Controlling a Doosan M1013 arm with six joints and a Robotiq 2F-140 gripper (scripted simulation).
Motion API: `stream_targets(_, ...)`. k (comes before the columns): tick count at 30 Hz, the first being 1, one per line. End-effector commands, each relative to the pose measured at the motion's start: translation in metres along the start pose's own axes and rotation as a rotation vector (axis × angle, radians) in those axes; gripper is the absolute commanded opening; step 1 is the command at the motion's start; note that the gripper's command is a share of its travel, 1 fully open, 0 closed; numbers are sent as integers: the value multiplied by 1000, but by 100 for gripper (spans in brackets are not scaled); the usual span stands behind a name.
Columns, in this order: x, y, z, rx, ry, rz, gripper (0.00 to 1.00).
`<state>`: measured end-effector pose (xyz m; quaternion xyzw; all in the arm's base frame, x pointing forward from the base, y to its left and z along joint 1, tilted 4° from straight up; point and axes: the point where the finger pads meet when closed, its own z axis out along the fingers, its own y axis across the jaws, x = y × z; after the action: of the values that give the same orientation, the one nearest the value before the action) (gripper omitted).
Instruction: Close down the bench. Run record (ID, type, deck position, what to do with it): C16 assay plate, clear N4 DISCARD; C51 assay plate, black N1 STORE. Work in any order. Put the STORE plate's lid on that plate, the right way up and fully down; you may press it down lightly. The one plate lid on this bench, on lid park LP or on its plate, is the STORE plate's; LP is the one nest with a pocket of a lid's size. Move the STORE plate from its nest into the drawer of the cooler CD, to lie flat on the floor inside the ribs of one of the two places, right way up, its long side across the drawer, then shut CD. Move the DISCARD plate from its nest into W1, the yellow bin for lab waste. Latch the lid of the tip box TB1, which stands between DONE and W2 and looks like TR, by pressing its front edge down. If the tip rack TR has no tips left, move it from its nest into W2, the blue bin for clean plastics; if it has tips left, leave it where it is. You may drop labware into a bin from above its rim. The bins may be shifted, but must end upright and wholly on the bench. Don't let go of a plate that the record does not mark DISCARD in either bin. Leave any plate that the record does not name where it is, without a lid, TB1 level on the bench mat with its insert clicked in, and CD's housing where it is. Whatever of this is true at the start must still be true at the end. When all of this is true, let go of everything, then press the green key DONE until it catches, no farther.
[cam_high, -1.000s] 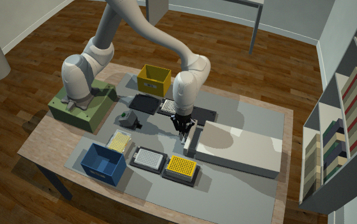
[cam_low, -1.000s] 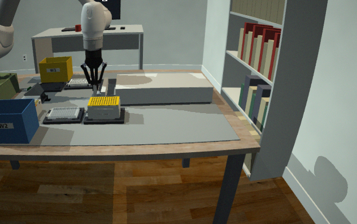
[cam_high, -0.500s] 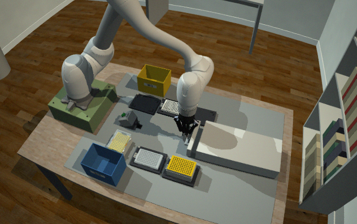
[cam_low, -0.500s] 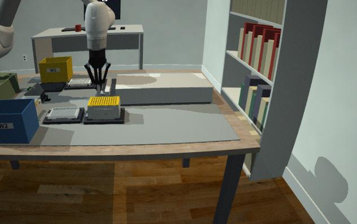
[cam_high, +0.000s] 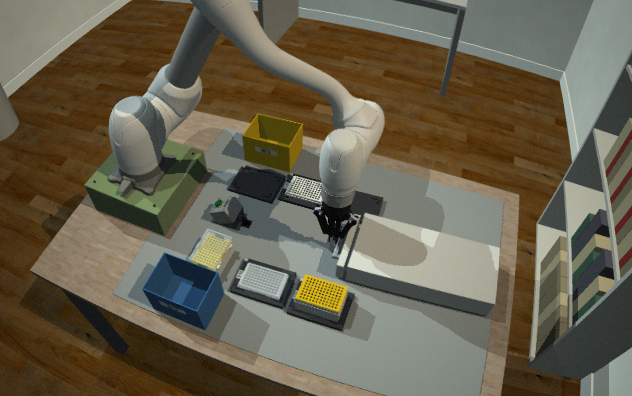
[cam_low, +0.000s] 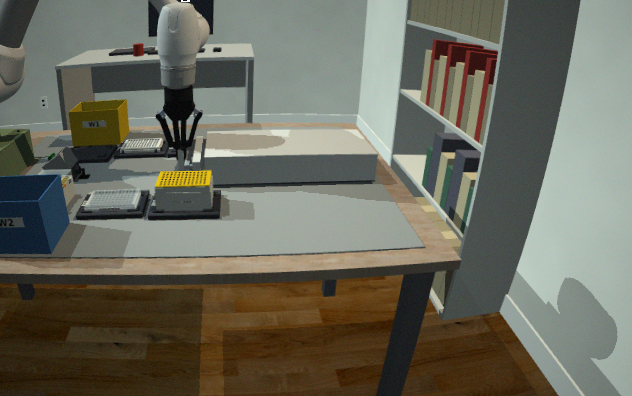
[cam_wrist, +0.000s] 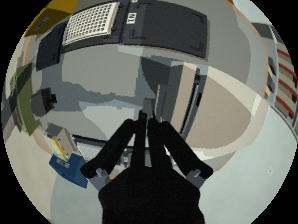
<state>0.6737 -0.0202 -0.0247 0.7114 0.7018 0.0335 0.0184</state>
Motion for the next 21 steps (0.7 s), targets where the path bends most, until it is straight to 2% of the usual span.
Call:
stream_targets(1,0,2,0,0,0,0,0)
stream_targets(10,0,14,0,0,0,0,0)
stream_targets(21,0,14,0,0,0,0,0)
